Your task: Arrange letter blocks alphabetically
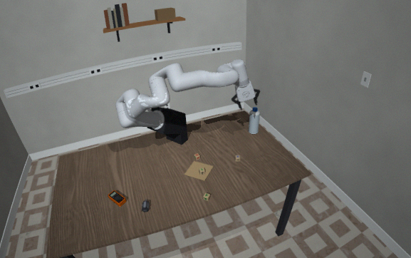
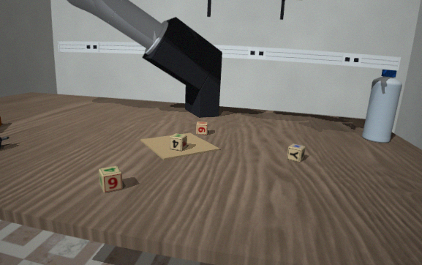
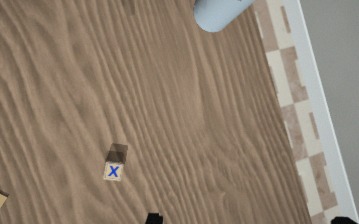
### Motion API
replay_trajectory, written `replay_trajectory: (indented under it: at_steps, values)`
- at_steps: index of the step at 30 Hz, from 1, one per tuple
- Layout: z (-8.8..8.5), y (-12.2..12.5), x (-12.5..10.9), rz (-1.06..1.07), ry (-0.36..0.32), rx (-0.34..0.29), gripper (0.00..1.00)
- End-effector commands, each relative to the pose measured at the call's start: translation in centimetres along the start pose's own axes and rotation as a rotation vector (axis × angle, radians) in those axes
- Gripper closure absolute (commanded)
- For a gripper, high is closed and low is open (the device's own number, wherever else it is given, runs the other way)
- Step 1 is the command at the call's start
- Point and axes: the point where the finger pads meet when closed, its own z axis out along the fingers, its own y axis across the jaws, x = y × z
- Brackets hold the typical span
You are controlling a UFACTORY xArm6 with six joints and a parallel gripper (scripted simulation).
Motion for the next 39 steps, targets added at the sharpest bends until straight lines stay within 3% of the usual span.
replay_trajectory:
  at_steps: [1,3,4,18,20,25,39]
  values:
    - [5.1,-0.3,-2.7,-0.030,-0.024,0.054,0.00]
    - [5.1,-0.3,-2.7,-0.030,-0.024,0.054,0.00]
    - [8.0,-1.0,-4.0,-0.049,-0.033,0.086,0.00]
    - [22.1,-6.7,-8.7,-0.161,-0.051,0.254,0.00]
    - [22.1,-6.7,-8.7,-0.161,-0.051,0.254,0.00]
    - [24.0,-7.8,-9.2,-0.179,-0.049,0.277,0.00]
    - [24.0,-7.8,-9.2,-0.180,-0.049,0.278,0.00]
